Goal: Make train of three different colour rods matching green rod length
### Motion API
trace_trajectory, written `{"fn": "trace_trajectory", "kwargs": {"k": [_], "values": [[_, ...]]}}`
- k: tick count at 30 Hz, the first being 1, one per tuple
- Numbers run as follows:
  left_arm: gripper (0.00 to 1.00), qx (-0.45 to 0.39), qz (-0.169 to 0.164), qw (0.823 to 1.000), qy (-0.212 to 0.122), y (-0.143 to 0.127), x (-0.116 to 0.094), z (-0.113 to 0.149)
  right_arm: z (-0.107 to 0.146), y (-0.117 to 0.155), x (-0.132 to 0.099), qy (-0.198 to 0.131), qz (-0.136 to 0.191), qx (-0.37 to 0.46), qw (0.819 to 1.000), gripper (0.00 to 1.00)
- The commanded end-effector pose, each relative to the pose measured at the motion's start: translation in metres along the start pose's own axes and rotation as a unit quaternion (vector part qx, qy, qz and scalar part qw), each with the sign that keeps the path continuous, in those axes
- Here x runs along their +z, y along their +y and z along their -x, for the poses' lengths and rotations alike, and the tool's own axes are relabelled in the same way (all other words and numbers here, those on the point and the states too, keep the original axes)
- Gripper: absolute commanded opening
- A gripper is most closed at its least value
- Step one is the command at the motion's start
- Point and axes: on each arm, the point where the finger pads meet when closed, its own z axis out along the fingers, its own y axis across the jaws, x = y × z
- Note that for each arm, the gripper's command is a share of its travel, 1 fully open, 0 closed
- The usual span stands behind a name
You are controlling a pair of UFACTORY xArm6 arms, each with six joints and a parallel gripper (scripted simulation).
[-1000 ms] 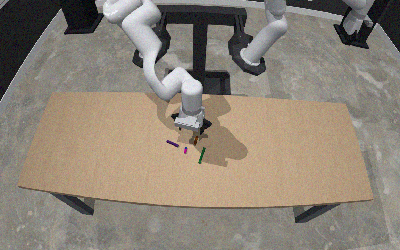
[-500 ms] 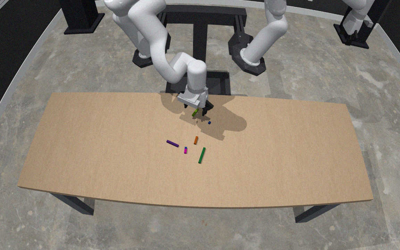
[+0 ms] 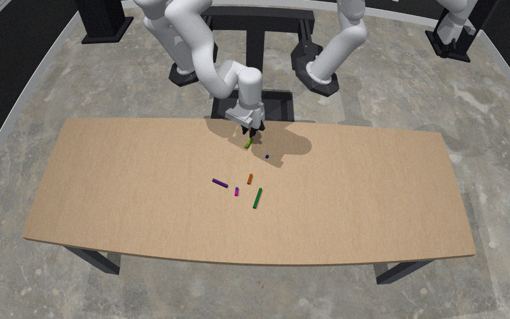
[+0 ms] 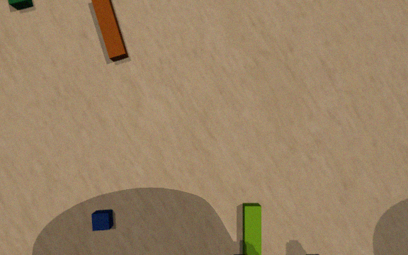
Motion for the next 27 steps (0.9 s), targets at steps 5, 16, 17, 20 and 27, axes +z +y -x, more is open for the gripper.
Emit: {"fn": "trace_trajectory", "kwargs": {"k": [5, 16, 17, 20, 27], "values": [[1.0, 0.0, 0.0, 1.0, 0.002, 0.0, -0.0019, -0.0011, -0.0004, -0.0016, -0.0017, 0.001, -0.002, 0.0, 1.0, 0.26], [1.0, 0.0, 0.0, 1.0, 0.002, 0.0, -0.0019, -0.0011, -0.0004, -0.0016, -0.0013, 0.001, -0.002, 0.0, 1.0, 0.26], [1.0, 0.0, 0.0, 1.0, 0.002, 0.0, -0.0019, -0.0011, -0.0004, -0.0016, -0.0011, 0.001, -0.002, 0.0, 1.0, 0.26], [1.0, 0.0, 0.0, 1.0, 0.002, 0.0, -0.0019, -0.0011, -0.0004, -0.0016, 0.0, 0.001, -0.002, 0.0, 1.0, 0.26], [1.0, 0.0, 0.0, 1.0, 0.002, 0.0, -0.0019, -0.0011, -0.0003, -0.0017, 0.0034, 0.001, -0.003, 0.0, 1.0, 0.26]]}}
